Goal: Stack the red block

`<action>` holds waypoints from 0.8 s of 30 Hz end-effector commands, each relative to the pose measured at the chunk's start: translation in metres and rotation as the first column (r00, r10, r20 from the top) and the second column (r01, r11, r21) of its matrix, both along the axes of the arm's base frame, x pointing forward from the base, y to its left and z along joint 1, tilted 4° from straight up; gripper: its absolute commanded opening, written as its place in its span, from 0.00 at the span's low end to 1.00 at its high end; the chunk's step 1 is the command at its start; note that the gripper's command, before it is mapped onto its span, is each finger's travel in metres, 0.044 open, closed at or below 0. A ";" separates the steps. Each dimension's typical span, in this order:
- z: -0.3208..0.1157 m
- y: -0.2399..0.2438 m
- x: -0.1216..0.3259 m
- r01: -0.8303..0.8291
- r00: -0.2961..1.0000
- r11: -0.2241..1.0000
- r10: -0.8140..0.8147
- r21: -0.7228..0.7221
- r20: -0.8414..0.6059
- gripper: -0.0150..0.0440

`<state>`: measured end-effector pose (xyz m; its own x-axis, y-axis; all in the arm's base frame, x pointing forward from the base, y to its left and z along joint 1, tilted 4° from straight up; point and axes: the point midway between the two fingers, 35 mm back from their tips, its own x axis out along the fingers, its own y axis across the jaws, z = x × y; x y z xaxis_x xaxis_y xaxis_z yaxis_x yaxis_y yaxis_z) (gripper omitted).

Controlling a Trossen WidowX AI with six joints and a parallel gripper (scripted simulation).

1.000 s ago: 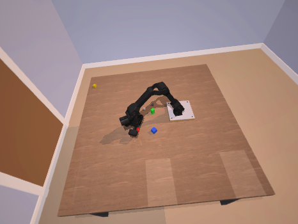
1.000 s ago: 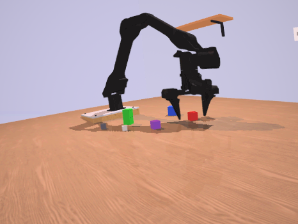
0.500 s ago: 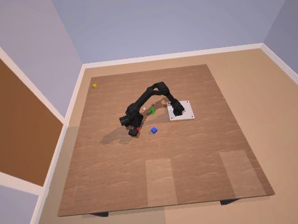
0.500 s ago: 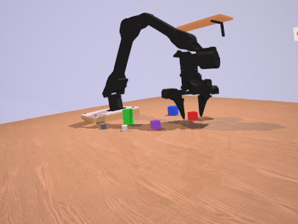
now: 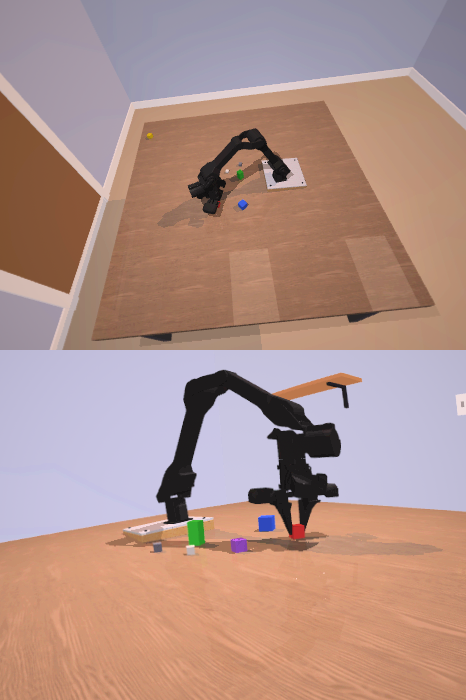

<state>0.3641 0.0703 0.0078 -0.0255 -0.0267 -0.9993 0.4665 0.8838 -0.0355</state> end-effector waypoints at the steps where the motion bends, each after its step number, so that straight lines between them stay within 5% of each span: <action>1: 0.012 0.001 0.002 -0.005 1.000 1.000 0.005 0.004 0.005 0.25; 24: 0.116 0.003 0.003 -0.005 1.000 1.000 0.005 0.005 0.006 0.25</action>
<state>0.3679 0.0726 0.1166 -0.0196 -0.0256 -0.9995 0.4632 0.8857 -0.0318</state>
